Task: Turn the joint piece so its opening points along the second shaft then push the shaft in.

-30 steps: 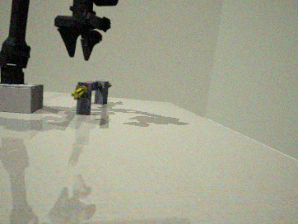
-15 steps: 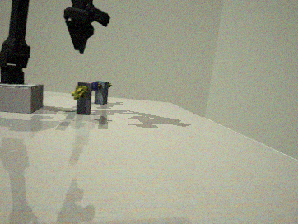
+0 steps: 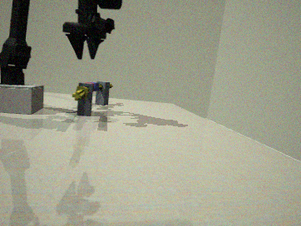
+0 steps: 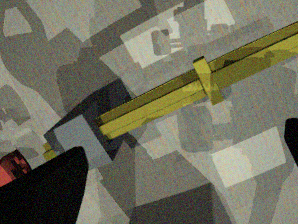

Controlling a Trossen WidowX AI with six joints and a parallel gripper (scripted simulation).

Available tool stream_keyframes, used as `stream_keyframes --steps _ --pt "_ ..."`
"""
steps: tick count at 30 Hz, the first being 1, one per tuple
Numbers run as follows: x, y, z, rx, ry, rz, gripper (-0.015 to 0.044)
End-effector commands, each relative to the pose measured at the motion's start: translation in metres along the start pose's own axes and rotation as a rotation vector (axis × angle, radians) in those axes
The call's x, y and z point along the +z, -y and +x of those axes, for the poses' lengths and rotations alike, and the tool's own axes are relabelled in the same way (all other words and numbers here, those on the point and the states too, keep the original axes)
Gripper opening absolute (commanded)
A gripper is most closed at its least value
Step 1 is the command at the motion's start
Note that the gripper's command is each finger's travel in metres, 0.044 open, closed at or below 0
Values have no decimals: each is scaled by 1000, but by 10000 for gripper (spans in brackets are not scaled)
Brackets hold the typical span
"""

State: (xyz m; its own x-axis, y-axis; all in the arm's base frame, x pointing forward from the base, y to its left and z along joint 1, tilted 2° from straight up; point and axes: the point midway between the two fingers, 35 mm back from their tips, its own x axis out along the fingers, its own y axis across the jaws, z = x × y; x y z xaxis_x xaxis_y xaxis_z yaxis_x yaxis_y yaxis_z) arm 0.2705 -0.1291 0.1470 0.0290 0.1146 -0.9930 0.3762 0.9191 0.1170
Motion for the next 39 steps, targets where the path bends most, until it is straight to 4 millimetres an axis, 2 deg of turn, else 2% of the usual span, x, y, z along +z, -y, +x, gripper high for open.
stream_keyframes --steps 1,15,30,35,39 --pt "-3 -17 8 47 -10 131 440" --pt "-18 -69 31 172 -106 571 440" --pt "-45 -119 53 236 -298 1041 440" --pt "-56 -134 59 234 -375 1191 440" --pt "-57 -136 59 233 -387 1211 440"
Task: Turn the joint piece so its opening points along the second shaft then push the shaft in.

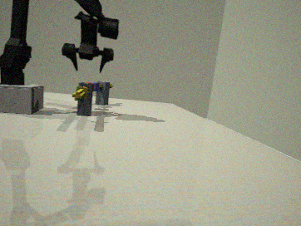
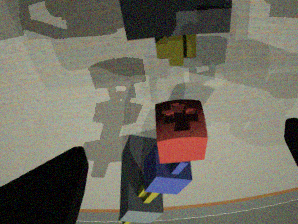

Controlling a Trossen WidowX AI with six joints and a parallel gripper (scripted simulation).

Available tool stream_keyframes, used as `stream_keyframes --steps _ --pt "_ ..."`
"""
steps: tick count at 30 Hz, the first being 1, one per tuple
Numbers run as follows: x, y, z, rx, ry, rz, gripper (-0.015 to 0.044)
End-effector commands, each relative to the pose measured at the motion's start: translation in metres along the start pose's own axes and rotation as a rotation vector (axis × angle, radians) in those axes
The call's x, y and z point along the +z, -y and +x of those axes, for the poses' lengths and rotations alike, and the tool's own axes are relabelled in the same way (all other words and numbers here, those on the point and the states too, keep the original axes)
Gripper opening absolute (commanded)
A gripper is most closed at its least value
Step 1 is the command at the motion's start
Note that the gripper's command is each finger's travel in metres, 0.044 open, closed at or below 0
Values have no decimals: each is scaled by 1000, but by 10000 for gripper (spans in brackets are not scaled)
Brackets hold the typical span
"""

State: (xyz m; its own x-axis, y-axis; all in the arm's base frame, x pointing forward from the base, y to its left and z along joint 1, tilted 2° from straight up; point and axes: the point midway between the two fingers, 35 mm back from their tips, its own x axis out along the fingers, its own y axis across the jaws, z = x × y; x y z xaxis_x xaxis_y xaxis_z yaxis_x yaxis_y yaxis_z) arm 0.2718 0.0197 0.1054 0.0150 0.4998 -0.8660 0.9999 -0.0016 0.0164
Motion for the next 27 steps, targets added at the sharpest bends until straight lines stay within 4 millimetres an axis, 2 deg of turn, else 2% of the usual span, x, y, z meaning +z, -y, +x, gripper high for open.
stream_keyframes --steps 1,9,27 --pt "-4 1 3 0 -15 43 440" --pt "-1 0 2 2 -8 22 440" --pt "73 -14 -35 -3 207 -545 440"
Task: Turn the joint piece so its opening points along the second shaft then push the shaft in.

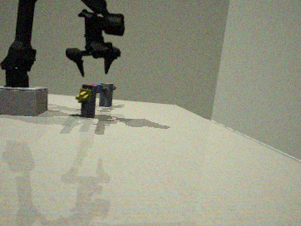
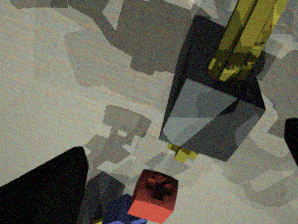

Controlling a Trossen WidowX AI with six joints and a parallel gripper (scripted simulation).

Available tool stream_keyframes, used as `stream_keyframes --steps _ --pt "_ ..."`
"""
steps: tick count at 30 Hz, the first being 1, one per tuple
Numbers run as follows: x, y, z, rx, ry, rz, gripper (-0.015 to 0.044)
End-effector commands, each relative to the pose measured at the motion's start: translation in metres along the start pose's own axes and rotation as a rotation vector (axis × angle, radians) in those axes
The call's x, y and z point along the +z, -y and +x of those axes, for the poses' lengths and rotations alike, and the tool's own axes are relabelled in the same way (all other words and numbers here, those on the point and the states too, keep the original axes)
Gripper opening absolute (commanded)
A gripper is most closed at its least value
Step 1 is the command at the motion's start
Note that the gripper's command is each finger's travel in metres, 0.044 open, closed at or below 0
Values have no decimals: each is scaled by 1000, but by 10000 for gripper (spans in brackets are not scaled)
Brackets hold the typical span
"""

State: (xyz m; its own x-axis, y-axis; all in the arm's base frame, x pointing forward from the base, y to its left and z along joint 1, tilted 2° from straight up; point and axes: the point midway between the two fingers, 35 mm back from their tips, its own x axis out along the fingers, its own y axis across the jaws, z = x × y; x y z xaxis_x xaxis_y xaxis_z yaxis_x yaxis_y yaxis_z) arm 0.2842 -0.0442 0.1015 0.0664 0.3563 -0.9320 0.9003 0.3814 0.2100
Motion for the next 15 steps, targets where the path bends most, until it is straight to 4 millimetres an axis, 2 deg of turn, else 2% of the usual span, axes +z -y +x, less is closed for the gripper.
stream_keyframes --steps 1,15 --pt "19 7 -6 -23 45 -134 440" --pt "73 35 -30 -150 146 -580 440"
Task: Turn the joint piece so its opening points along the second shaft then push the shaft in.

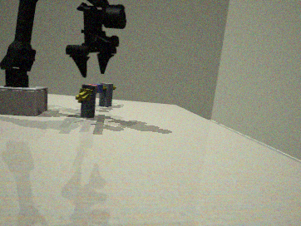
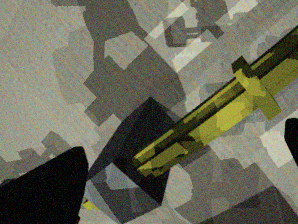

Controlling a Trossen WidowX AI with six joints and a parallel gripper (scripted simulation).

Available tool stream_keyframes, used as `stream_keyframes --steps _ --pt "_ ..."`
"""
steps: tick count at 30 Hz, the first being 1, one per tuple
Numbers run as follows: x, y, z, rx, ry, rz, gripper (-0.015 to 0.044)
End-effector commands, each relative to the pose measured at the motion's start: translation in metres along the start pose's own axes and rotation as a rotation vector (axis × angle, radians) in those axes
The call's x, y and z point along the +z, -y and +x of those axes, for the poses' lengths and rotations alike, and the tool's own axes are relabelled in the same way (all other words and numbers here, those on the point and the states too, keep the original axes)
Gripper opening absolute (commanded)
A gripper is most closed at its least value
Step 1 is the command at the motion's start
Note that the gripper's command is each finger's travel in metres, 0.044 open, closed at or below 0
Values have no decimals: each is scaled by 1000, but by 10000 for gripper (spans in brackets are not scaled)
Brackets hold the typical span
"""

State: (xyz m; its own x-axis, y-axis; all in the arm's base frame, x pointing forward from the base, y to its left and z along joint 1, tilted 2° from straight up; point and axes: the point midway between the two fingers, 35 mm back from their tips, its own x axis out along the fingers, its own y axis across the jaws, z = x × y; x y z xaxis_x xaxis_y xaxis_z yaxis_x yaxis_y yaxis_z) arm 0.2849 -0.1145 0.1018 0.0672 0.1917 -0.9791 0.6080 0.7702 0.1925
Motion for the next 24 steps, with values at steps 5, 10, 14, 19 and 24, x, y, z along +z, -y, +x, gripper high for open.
stream_keyframes --steps 5,10,14,19,24 --pt "18 34 -7 -90 18 -261 440" --pt "28 55 -14 -147 15 -419 440" --pt "34 73 -19 -192 2 -545 440" --pt "38 84 -22 -220 -9 -621 440" --pt "38 84 -22 -220 -9 -615 440"
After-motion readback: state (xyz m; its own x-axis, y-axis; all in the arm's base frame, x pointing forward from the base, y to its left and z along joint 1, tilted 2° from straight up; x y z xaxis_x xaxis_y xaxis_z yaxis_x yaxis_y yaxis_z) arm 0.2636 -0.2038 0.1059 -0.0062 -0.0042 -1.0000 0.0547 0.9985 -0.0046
